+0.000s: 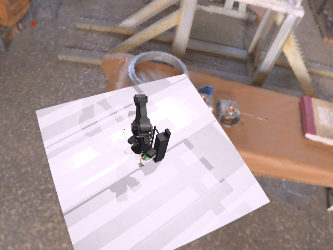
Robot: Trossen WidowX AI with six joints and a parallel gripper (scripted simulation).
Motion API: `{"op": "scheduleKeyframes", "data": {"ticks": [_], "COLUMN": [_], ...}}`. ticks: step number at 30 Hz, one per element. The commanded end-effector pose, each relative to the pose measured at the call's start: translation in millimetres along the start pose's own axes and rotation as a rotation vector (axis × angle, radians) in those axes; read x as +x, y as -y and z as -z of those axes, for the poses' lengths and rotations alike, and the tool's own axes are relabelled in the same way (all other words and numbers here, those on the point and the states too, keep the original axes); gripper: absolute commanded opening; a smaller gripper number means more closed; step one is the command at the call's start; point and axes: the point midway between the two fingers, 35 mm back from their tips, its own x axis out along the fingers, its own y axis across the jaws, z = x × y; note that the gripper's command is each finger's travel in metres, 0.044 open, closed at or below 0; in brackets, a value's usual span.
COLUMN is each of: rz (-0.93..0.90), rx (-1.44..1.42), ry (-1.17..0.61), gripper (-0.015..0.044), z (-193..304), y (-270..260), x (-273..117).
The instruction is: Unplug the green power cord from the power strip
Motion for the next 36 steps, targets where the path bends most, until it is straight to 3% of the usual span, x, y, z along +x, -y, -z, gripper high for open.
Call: {"op": "scheduleKeyframes", "data": {"ticks": [1,36], "rz": [0.097,0.096], "rx": [0.404,0.404], "ry": [-0.130,-0.133], "gripper": [0.0160,0.0160], "z": [24,55], "y": [6,-8], "x": [41,38]}}
